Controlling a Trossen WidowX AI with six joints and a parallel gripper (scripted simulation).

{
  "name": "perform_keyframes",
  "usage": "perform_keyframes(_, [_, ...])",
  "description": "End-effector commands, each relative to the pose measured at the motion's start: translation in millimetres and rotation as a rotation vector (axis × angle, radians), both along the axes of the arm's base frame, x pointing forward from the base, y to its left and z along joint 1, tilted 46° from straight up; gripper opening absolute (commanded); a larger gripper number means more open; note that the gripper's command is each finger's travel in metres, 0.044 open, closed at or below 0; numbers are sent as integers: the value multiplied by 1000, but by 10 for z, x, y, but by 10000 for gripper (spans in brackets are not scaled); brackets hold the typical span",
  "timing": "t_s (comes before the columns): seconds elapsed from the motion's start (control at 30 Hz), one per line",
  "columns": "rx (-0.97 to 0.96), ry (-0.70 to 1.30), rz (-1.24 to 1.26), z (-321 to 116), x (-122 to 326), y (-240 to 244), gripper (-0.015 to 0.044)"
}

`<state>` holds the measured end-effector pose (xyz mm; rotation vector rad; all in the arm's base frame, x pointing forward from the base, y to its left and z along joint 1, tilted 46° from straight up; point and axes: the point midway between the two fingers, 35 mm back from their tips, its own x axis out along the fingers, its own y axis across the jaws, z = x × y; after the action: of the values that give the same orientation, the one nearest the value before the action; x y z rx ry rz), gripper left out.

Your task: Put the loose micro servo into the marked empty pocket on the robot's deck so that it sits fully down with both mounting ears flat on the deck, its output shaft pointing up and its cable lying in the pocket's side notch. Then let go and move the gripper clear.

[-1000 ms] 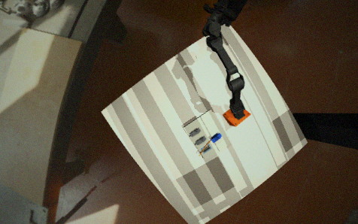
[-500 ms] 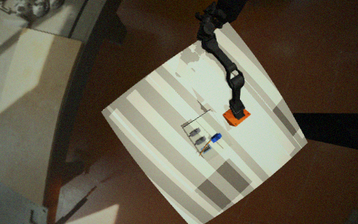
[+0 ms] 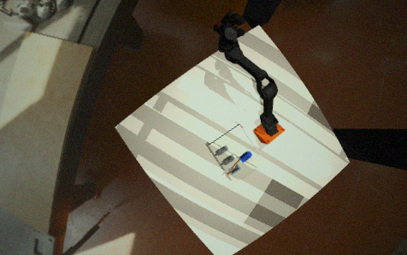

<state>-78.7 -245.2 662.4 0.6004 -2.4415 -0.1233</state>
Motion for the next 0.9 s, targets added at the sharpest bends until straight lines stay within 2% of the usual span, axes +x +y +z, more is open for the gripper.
perform_keyframes(0.0, [84, 35, 40, -114, 174, -247, 0])
perform_keyframes(0.87, [325, 177, 218, -531, 989, -851, 0])
